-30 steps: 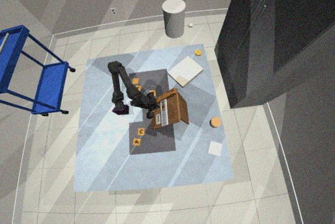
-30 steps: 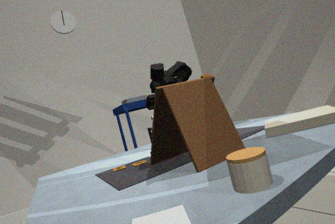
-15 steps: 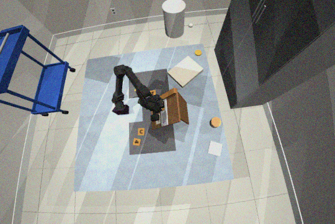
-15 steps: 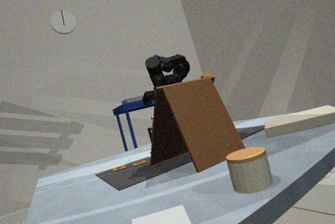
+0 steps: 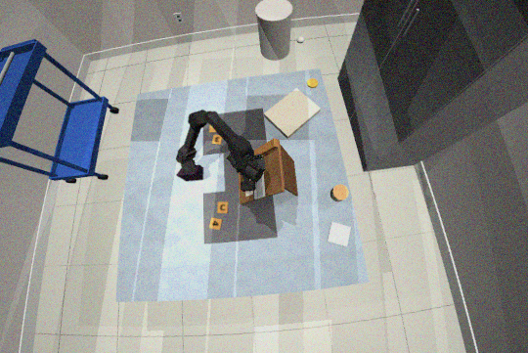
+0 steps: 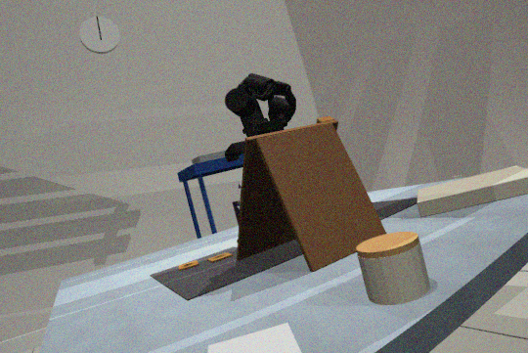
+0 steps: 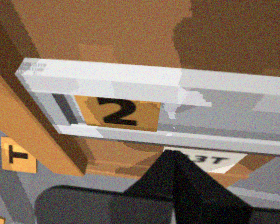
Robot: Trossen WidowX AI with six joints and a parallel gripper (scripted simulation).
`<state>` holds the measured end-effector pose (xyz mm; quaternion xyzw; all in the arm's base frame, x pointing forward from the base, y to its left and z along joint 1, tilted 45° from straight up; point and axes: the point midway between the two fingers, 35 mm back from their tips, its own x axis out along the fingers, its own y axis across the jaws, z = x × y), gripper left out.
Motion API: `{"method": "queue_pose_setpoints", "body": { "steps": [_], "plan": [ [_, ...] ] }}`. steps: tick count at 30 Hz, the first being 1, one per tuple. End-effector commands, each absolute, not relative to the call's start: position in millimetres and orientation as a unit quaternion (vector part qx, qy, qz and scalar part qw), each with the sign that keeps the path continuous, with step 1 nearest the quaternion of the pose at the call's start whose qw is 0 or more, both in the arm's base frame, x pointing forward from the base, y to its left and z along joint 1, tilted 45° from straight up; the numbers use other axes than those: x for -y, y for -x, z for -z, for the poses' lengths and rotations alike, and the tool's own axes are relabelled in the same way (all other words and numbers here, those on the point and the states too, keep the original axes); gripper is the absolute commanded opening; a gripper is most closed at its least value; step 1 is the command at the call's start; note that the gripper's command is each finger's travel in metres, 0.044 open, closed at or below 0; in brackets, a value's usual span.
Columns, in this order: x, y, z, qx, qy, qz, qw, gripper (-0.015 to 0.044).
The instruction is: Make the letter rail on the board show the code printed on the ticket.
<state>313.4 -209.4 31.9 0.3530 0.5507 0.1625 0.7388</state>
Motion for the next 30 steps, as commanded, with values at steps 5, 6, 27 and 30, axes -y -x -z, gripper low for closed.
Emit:
{"method": "queue_pose_setpoints", "body": {
  "steps": [5,6,27,30],
  "plan": [
    [209,-314,-31,-0.557,-0.35,-0.169,0.734,0.0],
    [209,-314,-31,-0.557,-0.35,-0.169,0.734,0.0],
    [205,-324,-26,-0.557,-0.35,-0.17,0.734,0.0],
    [205,-325,-25,-0.557,-0.35,-0.17,0.734,0.0]
  ]
}}
